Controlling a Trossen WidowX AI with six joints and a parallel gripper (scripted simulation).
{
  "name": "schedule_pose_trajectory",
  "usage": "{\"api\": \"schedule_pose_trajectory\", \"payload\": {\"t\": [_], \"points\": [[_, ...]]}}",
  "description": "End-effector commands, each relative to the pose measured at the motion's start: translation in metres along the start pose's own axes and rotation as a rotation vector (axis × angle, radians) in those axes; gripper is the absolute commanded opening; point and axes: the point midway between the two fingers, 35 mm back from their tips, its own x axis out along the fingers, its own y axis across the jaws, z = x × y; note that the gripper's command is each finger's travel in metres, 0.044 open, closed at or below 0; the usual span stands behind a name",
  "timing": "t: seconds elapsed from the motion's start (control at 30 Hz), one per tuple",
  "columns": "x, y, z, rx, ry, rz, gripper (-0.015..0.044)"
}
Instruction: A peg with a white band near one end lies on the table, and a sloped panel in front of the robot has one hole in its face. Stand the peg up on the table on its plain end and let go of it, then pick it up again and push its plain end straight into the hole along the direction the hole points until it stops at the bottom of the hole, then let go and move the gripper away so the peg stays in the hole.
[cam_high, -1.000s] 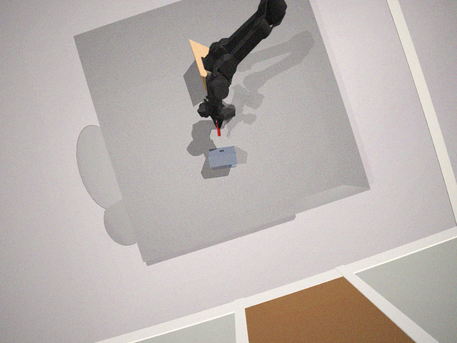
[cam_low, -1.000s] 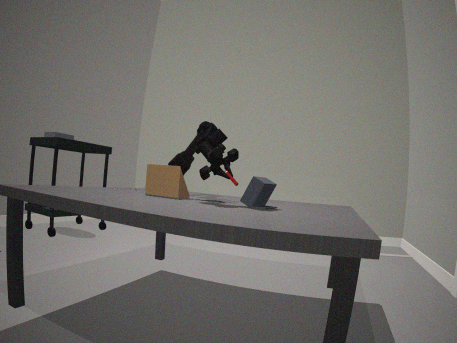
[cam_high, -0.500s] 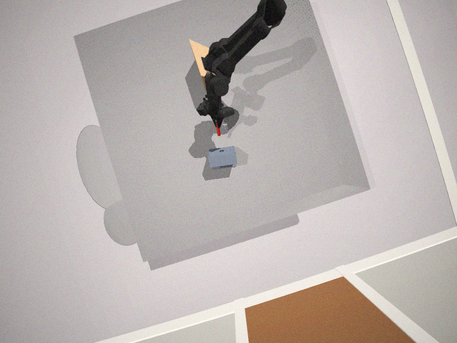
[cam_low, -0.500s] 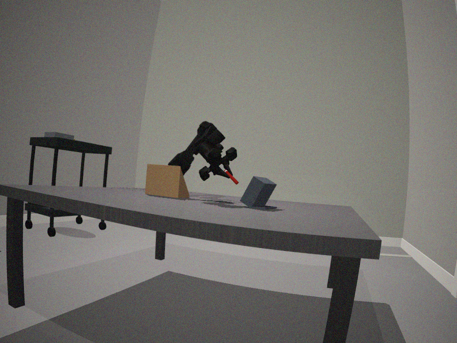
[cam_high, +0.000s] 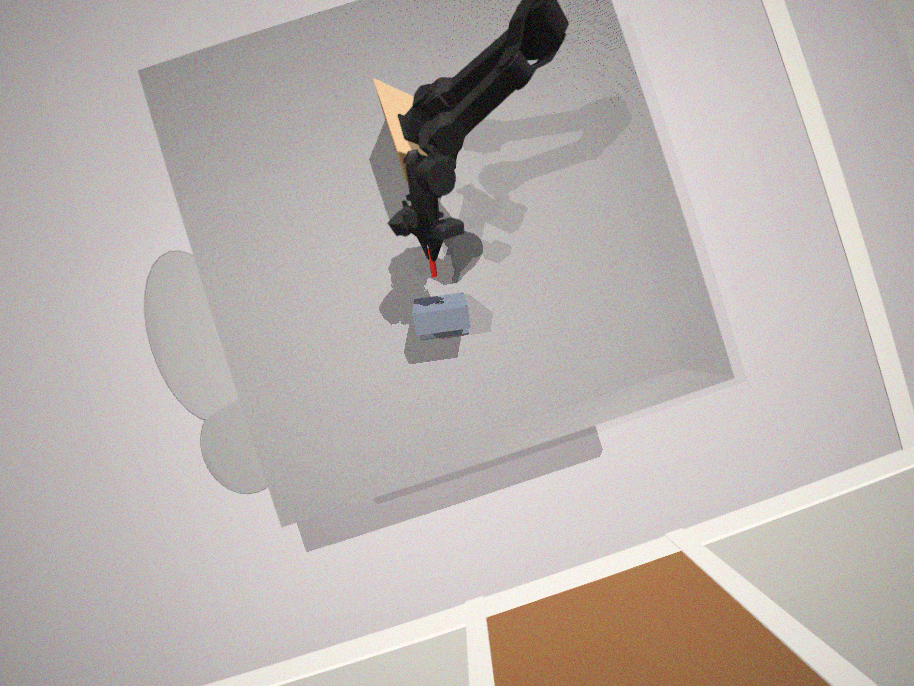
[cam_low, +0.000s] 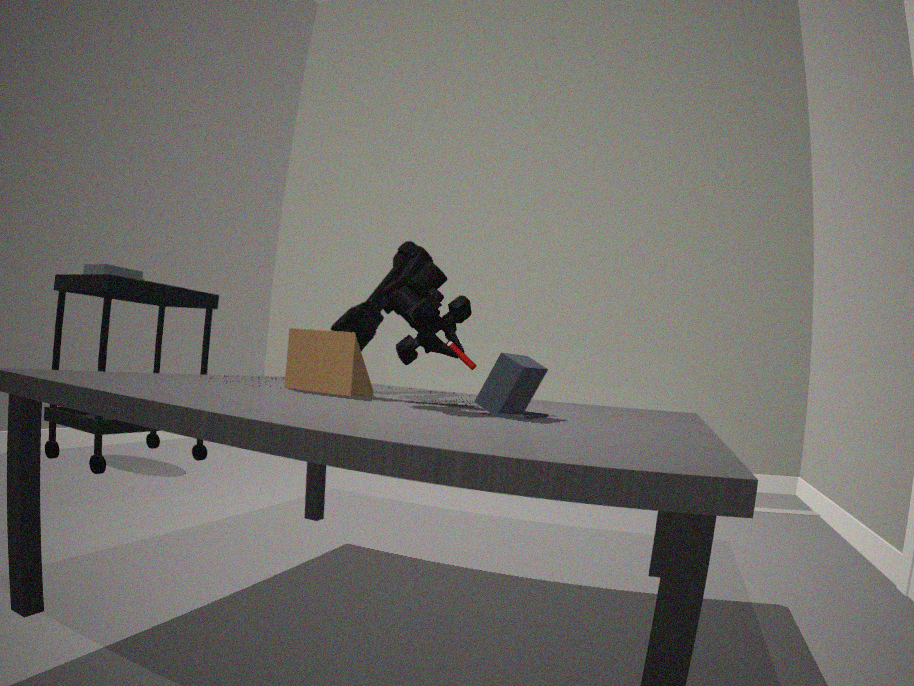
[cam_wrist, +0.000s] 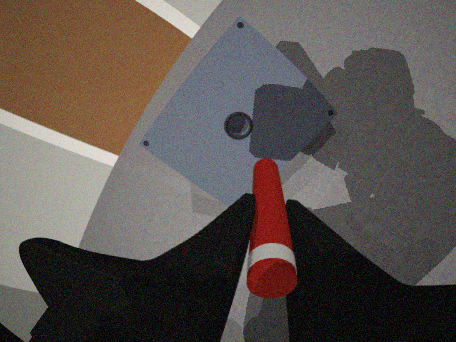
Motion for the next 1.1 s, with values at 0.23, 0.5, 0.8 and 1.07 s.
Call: {"api": "schedule_pose_trajectory", "payload": {"t": [0.23, 0.5, 0.8, 1.07], "points": [[0.007, 0.001, 0.003, 0.017, -0.021, 0.02, 0.0], [0.012, 0.003, 0.004, 0.026, -0.032, 0.04, 0.0], [0.018, 0.004, 0.004, 0.037, -0.043, 0.063, 0.0], [0.022, 0.005, 0.004, 0.047, -0.051, 0.084, 0.0]]}}
